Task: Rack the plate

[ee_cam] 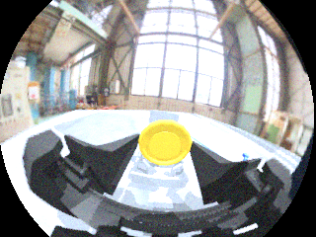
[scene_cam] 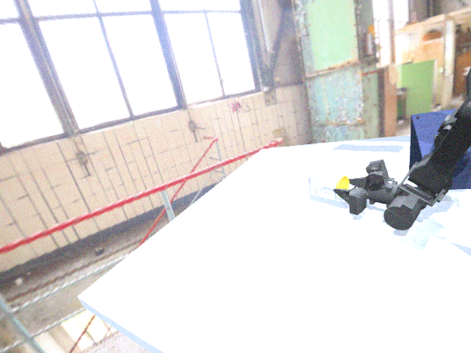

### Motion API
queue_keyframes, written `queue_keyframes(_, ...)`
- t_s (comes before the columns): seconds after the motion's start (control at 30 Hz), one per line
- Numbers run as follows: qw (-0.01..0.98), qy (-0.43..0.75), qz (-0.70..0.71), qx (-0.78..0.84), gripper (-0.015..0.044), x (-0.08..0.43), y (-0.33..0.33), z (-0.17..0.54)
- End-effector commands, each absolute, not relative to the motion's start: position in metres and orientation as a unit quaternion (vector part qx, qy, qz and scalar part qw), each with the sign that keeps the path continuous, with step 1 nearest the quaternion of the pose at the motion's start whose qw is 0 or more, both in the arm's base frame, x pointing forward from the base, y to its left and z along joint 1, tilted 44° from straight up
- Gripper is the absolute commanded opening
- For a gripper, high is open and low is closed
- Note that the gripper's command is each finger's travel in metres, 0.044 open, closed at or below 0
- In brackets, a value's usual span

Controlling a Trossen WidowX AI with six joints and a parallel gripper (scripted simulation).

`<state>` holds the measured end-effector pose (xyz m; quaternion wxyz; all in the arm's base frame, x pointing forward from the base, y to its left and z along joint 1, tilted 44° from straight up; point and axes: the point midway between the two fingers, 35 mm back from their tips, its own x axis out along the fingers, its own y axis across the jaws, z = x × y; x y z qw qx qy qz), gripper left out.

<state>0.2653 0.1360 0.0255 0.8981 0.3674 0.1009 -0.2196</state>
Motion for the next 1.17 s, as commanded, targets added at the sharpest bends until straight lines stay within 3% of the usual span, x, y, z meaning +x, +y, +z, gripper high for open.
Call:
queue_keyframes(0.0, 0.898, 0.101, -0.220, 0.367, 0.0400, 0.265, 0.136, 0.025)
queue_keyframes(0.2, 0.898, 0.102, -0.221, 0.368, 0.0400, 0.267, 0.133, 0.030)
queue_keyframes(0.67, 0.900, 0.098, -0.217, 0.365, 0.0400, 0.277, 0.061, 0.113)
queue_keyframes(1.13, 0.917, 0.209, -0.248, 0.231, 0.0400, 0.294, 0.039, 0.092)
